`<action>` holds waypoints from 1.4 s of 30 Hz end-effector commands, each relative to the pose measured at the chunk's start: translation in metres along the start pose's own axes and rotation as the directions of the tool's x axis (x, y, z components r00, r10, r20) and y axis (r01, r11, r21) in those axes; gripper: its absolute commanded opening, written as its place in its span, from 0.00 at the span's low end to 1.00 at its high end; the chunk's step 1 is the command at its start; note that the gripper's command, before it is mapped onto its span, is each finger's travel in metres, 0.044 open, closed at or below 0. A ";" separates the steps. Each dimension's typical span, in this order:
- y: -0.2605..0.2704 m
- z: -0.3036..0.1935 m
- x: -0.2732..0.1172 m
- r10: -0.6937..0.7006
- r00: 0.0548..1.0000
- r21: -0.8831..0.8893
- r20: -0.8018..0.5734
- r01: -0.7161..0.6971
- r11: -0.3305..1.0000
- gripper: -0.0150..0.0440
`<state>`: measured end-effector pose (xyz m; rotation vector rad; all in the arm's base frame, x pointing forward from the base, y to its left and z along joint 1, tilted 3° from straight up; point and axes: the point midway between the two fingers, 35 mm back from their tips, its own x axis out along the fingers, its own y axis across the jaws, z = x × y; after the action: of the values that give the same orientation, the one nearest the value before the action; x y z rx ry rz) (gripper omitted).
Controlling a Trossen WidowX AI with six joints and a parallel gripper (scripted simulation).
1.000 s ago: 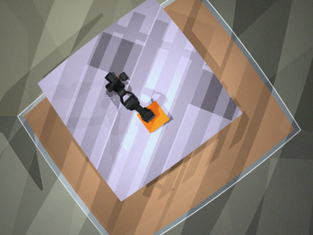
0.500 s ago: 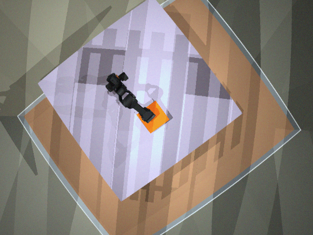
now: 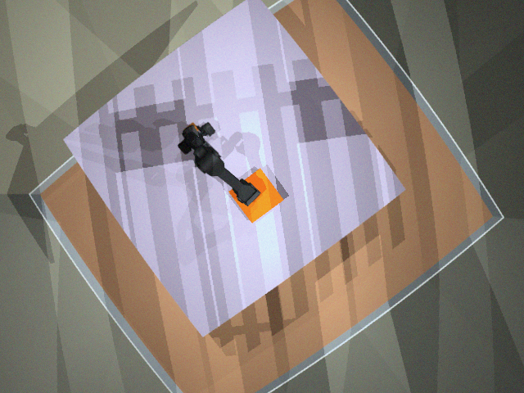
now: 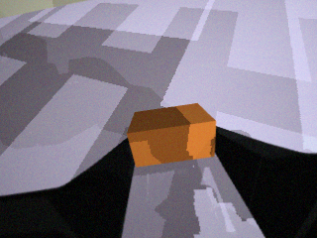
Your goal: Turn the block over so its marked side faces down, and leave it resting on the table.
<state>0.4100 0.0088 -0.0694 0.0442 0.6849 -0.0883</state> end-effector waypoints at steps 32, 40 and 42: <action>-0.003 -0.014 -0.017 -0.007 0.972 0.002 0.235 0.006 1.000 0.25; -0.003 -0.014 -0.017 -0.007 0.972 0.002 0.235 0.006 1.000 0.57; -0.003 -0.014 -0.017 -0.007 0.972 0.002 0.235 0.006 1.000 0.65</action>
<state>0.3878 0.0079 -0.0705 0.0363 0.4506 -0.0955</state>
